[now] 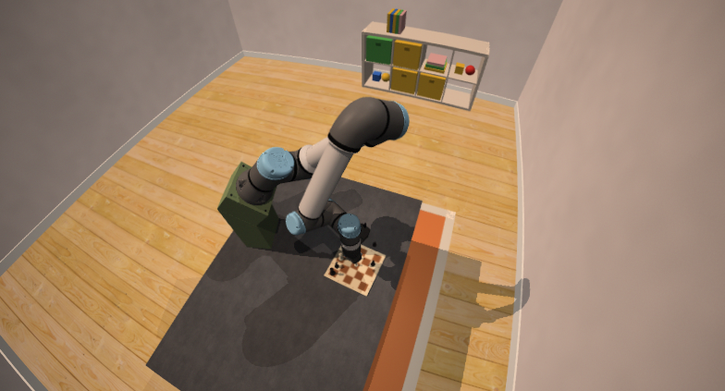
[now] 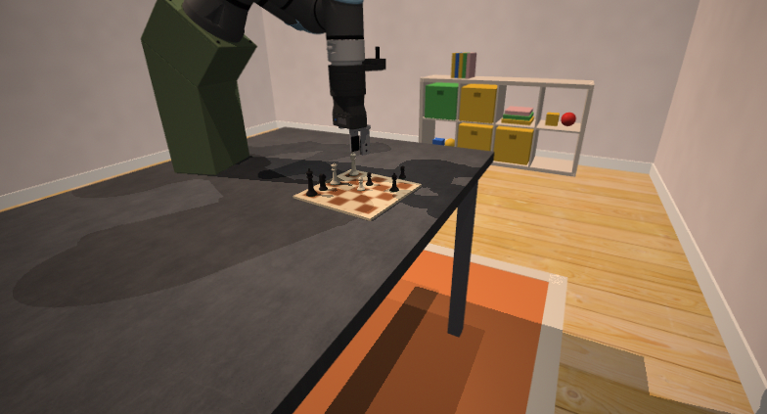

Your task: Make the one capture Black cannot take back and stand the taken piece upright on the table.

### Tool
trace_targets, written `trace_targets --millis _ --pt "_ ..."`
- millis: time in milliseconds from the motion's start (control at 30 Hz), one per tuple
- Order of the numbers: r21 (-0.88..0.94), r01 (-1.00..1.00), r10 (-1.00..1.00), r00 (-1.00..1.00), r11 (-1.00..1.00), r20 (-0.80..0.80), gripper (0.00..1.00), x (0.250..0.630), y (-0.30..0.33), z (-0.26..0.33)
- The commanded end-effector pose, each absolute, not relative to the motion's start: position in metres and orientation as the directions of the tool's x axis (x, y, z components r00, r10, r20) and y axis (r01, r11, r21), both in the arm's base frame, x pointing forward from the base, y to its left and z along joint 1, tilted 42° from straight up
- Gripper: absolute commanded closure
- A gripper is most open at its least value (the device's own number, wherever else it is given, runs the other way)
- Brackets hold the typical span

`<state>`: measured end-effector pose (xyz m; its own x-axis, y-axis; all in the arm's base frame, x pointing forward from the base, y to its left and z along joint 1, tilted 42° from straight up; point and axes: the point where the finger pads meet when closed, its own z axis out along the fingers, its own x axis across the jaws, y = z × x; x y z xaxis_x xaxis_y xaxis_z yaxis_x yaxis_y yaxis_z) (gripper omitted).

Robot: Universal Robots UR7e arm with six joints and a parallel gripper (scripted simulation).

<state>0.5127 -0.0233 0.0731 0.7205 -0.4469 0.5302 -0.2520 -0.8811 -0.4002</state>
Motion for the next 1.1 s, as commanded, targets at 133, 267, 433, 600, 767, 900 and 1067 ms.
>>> trace_targets --millis 133,267,433,600,767,900,1067 --pt "-0.403 -0.254 -0.449 0.722 -0.879 0.526 0.32 0.511 -0.0226 0.0713" --pt "-0.403 -0.254 -0.449 0.722 -0.879 0.526 0.32 0.511 -0.0226 0.0713" --pt "-0.403 -0.254 -0.449 0.722 -0.879 0.526 0.32 0.511 -0.0226 0.0713" --pt "-0.403 -0.254 -0.449 0.722 -0.879 0.526 0.32 0.511 -0.0226 0.0713" --pt "-0.403 -0.254 -0.449 0.722 -0.88 0.526 0.32 0.5118 -0.0224 0.0707" --pt "-0.402 -0.253 -0.448 0.722 -0.88 0.527 0.32 0.5125 -0.0222 0.0705" --pt "-0.401 -0.251 -0.447 0.721 -0.881 0.529 0.32 0.5158 -0.0224 0.0695"
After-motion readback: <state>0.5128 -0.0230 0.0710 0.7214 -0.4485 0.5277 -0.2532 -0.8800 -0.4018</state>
